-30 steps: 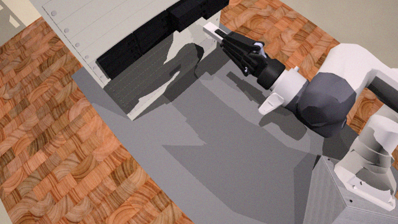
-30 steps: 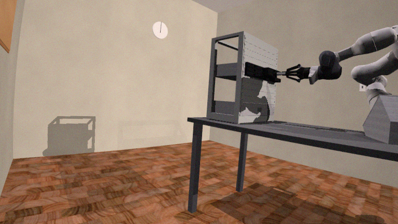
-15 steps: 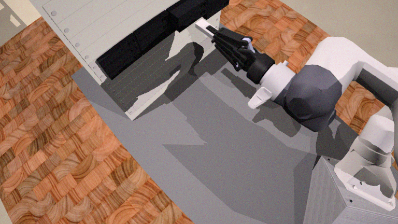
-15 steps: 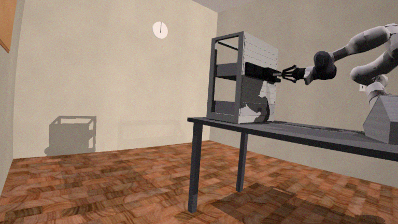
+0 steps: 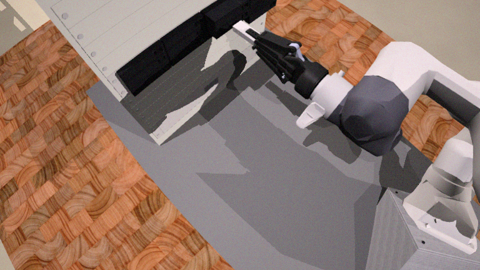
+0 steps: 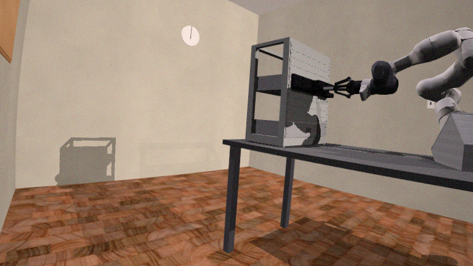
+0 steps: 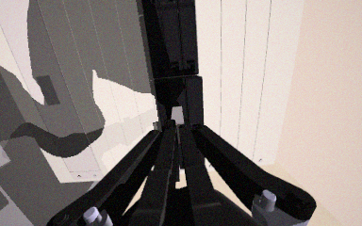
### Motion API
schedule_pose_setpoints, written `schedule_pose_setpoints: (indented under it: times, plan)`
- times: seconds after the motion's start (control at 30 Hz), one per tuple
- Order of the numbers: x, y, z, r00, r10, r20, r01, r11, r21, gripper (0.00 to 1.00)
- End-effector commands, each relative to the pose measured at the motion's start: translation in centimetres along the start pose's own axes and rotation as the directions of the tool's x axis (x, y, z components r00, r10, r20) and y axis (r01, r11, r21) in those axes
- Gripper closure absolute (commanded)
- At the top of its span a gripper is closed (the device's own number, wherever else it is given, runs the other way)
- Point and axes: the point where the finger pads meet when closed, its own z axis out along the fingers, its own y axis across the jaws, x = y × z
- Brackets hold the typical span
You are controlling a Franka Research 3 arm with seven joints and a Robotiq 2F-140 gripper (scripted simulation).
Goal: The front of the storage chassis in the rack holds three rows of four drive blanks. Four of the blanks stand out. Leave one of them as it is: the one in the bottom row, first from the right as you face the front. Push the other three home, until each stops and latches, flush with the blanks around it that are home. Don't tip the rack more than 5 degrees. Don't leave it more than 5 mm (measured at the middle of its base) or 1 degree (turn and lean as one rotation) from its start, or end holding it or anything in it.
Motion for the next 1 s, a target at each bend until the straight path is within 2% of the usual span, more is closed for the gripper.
schedule_pose_setpoints:
  times: [0.0,0.97]
  plan:
    - [0.07,0.17,0.1,1.0,0.003,-0.002,-0.003,1.0,-0.003,1.0]
    - [0.27,0.39,0.17,1.0,0.003,-0.002,-0.003,1.0,-0.003,1.0]
